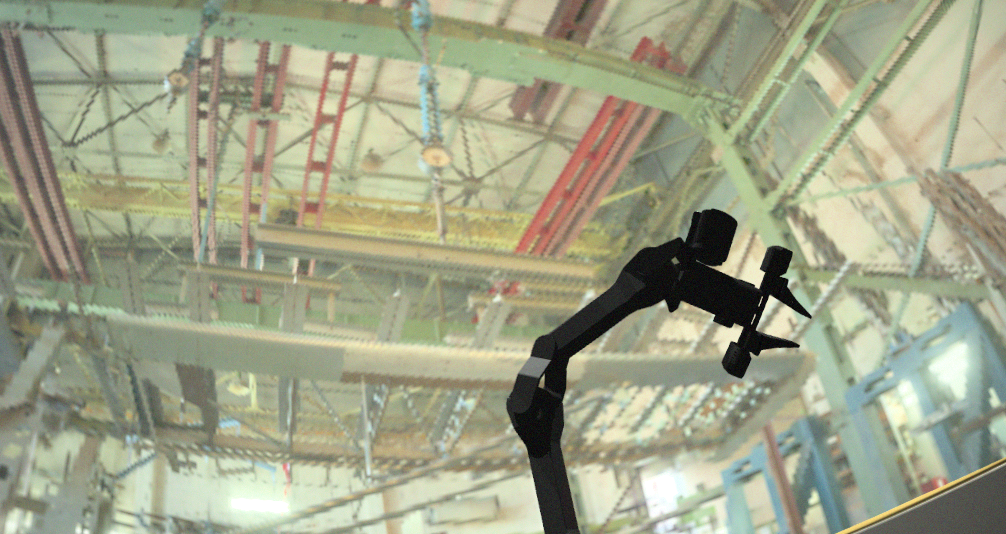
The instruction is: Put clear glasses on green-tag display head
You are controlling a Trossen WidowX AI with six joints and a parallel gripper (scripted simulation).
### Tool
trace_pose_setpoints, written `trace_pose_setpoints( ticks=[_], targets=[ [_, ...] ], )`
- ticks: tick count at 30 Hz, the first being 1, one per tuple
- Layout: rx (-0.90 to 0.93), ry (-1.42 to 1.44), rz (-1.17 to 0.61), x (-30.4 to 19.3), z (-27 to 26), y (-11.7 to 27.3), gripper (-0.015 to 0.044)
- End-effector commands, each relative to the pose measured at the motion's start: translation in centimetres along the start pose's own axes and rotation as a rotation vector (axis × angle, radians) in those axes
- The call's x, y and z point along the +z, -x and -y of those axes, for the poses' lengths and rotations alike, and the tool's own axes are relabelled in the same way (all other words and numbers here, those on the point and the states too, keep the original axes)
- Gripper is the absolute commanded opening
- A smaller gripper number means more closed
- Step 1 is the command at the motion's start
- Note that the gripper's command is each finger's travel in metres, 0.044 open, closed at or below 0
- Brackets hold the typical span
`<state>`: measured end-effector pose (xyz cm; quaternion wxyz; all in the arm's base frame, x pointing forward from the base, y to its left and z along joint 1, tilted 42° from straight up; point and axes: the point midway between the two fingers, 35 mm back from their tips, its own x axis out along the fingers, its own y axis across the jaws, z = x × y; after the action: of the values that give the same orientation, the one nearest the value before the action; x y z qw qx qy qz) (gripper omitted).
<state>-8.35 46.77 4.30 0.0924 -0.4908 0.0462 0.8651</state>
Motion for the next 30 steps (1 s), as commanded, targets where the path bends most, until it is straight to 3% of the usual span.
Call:
trace_pose_setpoints(
  ticks=[1, 9, 17, 24, 30],
  targets=[
    [-0.047, -0.213, -0.133, -6.6, -0.3, 2.9, 0.0200],
    [-0.135, -0.648, -0.392, -19.2, -4.2, 9.1, 0.0200],
    [-0.197, -1.086, -0.653, -29.1, -12.8, 15.1, 0.0200],
    [-0.222, -1.465, -0.899, -34.6, -23.2, 19.5, 0.0200],
    [-0.216, -1.741, -1.108, -36.0, -32.7, 22.3, 0.0200]
  ],
)
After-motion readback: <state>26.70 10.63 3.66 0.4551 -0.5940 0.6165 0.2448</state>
